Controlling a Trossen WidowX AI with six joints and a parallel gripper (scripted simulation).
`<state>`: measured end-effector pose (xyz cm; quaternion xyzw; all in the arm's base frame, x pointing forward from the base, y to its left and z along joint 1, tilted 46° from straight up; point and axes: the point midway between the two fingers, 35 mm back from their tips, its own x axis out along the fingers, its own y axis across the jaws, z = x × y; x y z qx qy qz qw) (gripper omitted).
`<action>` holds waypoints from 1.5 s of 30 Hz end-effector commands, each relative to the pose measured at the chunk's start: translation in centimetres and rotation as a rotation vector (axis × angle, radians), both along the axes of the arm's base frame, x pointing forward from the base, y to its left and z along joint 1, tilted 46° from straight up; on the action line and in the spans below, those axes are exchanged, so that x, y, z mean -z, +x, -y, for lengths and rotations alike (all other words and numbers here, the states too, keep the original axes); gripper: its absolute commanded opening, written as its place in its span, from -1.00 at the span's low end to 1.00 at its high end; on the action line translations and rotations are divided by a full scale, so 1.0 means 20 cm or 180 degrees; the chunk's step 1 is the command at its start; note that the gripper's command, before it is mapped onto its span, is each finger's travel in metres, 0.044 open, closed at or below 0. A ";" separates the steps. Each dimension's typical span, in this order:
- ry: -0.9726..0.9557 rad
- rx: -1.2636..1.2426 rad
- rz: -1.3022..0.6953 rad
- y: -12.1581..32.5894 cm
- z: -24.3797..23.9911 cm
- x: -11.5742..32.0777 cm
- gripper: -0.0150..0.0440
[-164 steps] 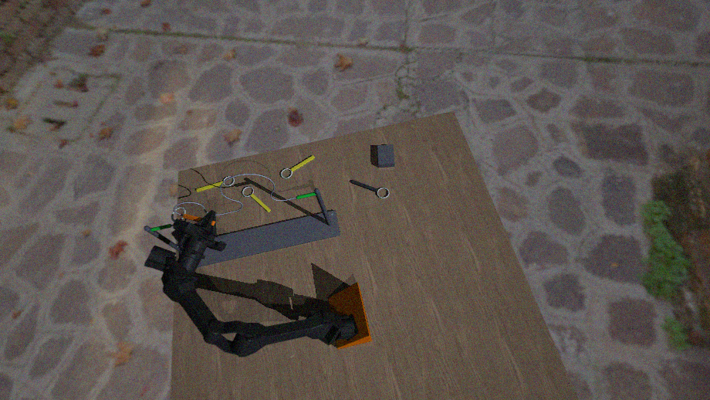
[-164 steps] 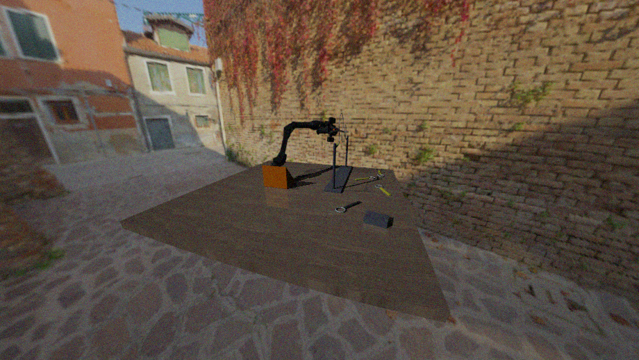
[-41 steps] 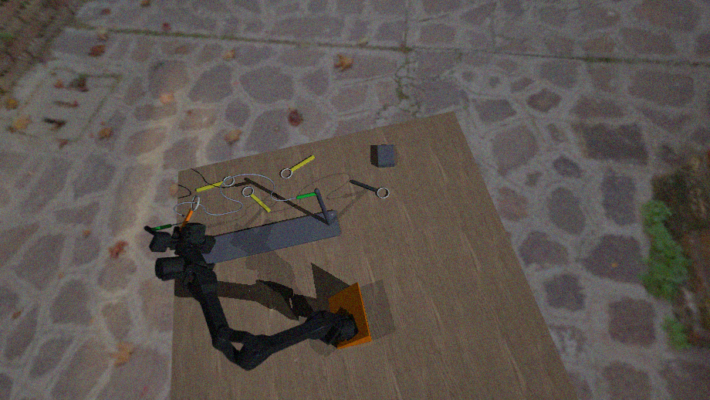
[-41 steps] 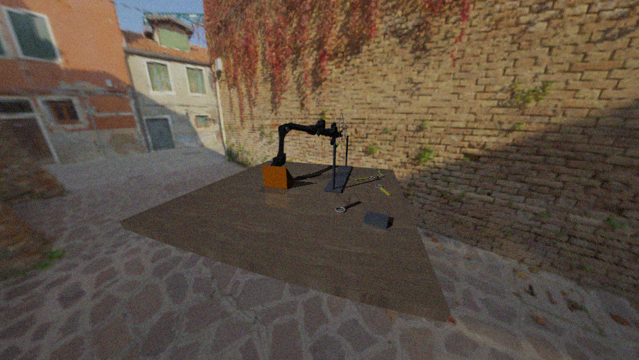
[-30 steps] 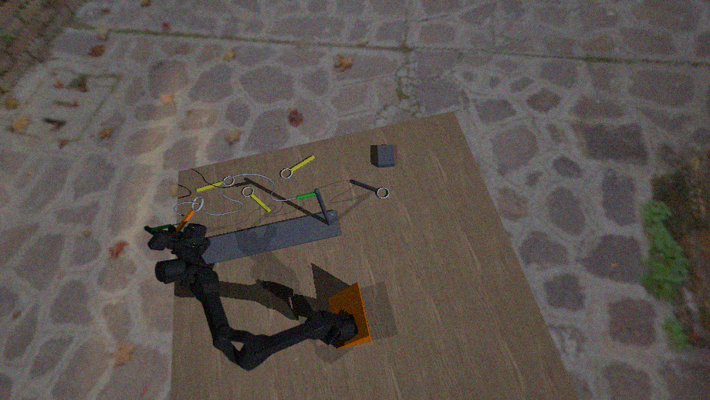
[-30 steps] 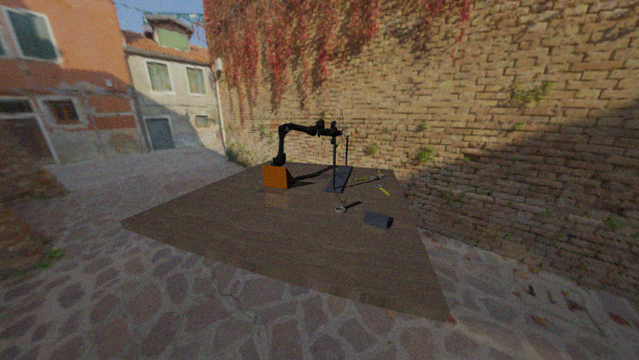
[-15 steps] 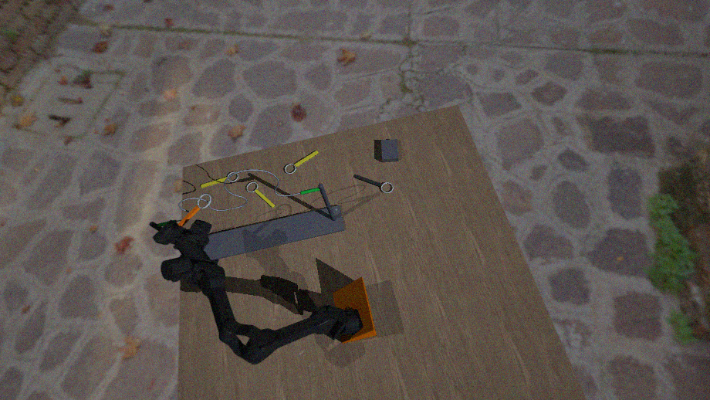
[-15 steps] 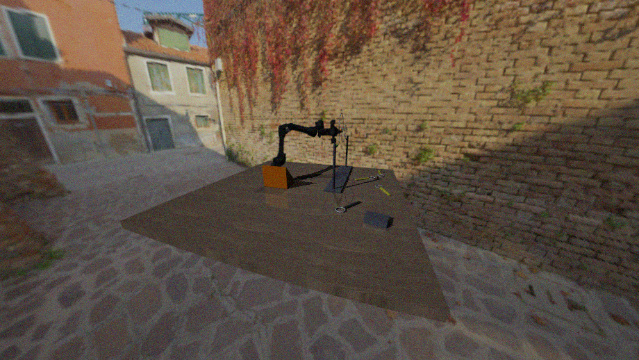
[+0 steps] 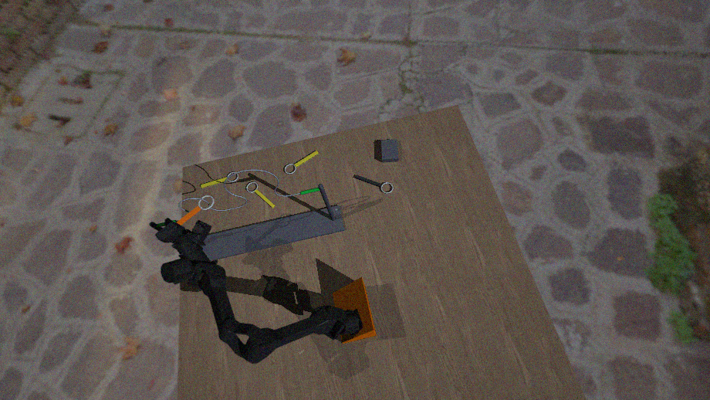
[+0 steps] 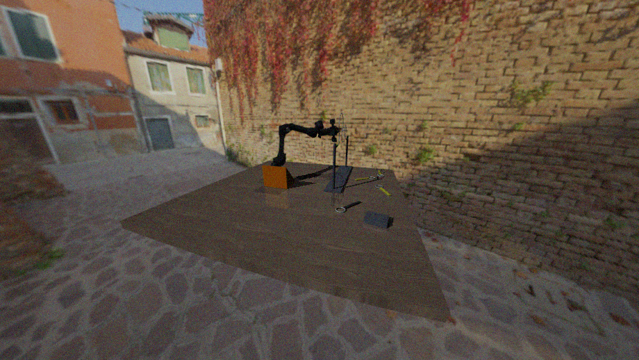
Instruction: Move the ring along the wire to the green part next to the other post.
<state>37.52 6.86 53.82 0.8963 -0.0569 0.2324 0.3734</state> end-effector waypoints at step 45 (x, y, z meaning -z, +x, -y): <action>-0.0027 -0.0002 -0.0024 0.05 -0.16 0.12 -1.00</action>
